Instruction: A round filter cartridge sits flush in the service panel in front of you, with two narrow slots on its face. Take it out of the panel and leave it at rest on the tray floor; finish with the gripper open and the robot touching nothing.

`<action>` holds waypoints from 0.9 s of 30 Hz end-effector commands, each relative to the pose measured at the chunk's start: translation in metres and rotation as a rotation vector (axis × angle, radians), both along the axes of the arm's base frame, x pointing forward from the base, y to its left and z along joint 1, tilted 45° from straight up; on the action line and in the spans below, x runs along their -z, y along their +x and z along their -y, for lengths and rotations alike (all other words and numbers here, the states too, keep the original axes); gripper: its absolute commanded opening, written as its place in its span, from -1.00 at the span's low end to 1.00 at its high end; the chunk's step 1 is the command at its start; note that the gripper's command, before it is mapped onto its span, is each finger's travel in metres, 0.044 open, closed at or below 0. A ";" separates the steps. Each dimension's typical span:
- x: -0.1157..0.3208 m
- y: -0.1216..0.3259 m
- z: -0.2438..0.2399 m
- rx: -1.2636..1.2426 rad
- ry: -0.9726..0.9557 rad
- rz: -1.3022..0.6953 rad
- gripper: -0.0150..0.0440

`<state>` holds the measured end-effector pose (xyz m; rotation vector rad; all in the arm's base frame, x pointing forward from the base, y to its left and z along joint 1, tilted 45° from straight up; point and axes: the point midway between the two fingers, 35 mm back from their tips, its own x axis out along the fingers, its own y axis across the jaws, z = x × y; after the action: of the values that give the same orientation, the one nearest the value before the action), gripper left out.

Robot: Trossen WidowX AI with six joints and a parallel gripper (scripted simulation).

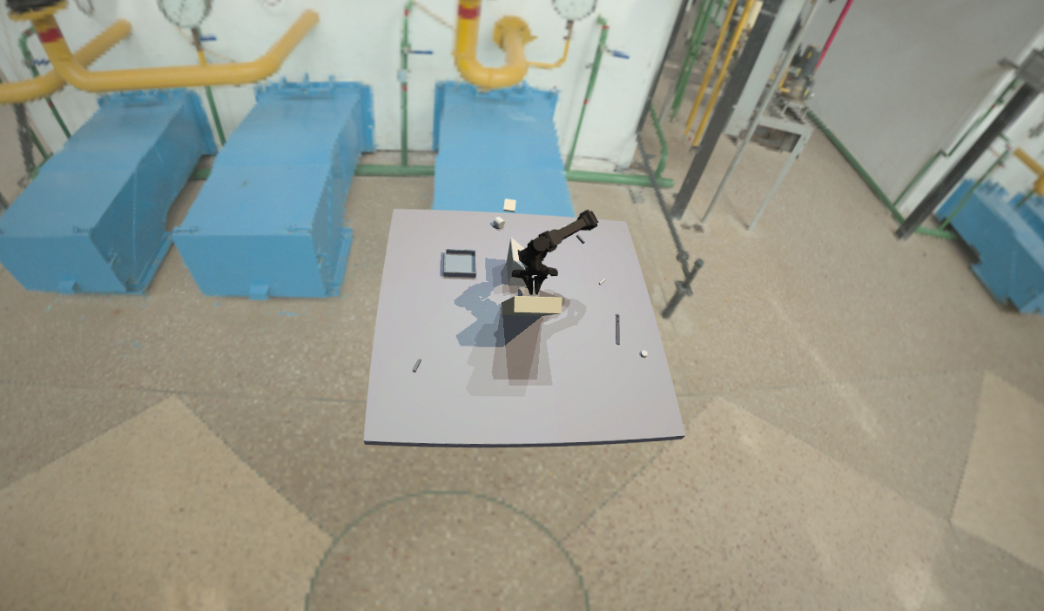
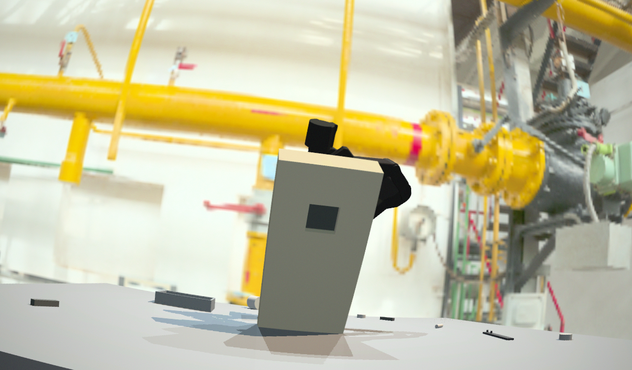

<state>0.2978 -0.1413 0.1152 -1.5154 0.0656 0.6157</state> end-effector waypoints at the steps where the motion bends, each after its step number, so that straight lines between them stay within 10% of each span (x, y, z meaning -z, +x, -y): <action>1: 0.005 0.004 -0.002 0.006 0.009 -0.008 -0.13; 27: 0.007 0.007 -0.003 0.006 0.010 -0.006 -0.13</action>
<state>0.3049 -0.1373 0.1089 -1.5071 0.0637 0.6149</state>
